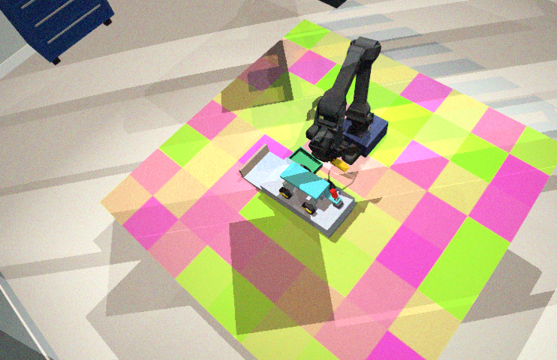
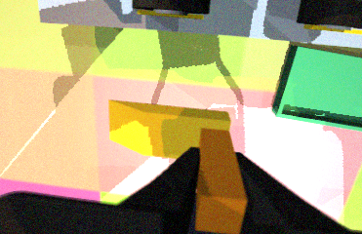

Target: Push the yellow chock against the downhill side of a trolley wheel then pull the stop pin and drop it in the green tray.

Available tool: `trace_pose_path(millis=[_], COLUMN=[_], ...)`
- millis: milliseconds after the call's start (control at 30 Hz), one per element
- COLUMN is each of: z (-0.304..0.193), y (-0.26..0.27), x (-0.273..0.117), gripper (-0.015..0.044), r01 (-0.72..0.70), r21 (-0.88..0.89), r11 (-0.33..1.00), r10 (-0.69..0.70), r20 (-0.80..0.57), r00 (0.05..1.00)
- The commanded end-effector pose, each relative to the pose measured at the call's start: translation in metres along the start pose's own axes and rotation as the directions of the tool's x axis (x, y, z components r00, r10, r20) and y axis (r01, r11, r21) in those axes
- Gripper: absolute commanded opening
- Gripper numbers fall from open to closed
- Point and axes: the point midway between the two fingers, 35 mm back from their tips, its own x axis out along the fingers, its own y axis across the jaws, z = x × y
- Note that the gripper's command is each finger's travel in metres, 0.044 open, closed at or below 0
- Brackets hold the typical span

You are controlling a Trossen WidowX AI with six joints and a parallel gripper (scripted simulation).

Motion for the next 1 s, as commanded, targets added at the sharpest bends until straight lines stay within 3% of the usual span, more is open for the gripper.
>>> trace_pose_path(millis=[0,967], z=[0.003,0.021], y=[-0.013,-0.114], x=[0.001,0.007], gripper=[0.0,0.0], r01=[0.004,0.014], r21=[-0.004,-0.004], r11=[1.0,1.0], r10=[-0.004,-0.014], r20=[0.003,0.005], r00=[1.0,1.0])
